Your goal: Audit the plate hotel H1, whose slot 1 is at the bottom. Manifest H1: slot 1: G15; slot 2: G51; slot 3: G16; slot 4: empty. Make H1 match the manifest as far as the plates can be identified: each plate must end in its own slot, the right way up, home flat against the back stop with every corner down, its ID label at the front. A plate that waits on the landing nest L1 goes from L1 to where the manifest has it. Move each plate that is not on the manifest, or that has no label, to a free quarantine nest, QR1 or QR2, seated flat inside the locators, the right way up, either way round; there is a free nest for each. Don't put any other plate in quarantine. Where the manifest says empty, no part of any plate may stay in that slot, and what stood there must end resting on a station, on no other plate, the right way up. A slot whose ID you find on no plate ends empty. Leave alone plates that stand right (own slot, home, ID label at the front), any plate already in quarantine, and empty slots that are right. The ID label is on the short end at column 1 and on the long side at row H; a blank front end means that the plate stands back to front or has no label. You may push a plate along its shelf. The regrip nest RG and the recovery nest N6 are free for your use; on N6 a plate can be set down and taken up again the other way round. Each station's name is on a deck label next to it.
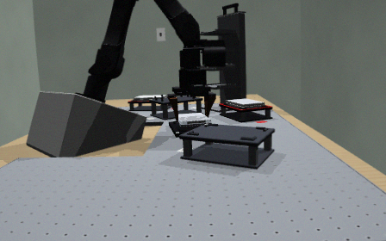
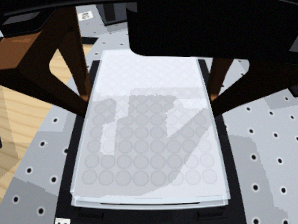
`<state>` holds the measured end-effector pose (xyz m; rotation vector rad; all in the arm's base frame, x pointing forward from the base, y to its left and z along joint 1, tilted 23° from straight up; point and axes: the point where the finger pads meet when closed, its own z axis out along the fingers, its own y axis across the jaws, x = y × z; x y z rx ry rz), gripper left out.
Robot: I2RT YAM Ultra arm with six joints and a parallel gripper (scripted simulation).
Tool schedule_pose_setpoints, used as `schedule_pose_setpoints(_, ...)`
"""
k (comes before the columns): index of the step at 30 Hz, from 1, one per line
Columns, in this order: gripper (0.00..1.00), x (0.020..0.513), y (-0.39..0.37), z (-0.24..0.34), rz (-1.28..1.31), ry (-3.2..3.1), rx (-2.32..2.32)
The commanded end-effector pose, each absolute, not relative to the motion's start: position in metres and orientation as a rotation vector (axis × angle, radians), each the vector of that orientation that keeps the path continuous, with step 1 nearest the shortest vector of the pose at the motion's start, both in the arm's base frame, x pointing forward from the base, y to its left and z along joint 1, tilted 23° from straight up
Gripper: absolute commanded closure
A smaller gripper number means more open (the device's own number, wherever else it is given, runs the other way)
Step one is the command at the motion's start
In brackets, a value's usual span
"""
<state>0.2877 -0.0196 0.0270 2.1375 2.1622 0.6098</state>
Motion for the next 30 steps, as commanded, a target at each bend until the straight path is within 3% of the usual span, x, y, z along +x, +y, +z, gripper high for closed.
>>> schedule_pose_setpoints(1,0.14,0.2916,-0.0216,0.0286,0.614,2.148,2.125)
schedule_pose_setpoints(18,0.14,0.2944,-0.0194,0.0203,0.615,2.148,2.125)
schedule_pose_setpoints(19,0.00,0.2944,-0.0194,0.0203,0.615,2.148,2.125)
schedule_pose_setpoints(30,0.00,0.2944,-0.0194,0.0203,0.615,2.148,2.125)
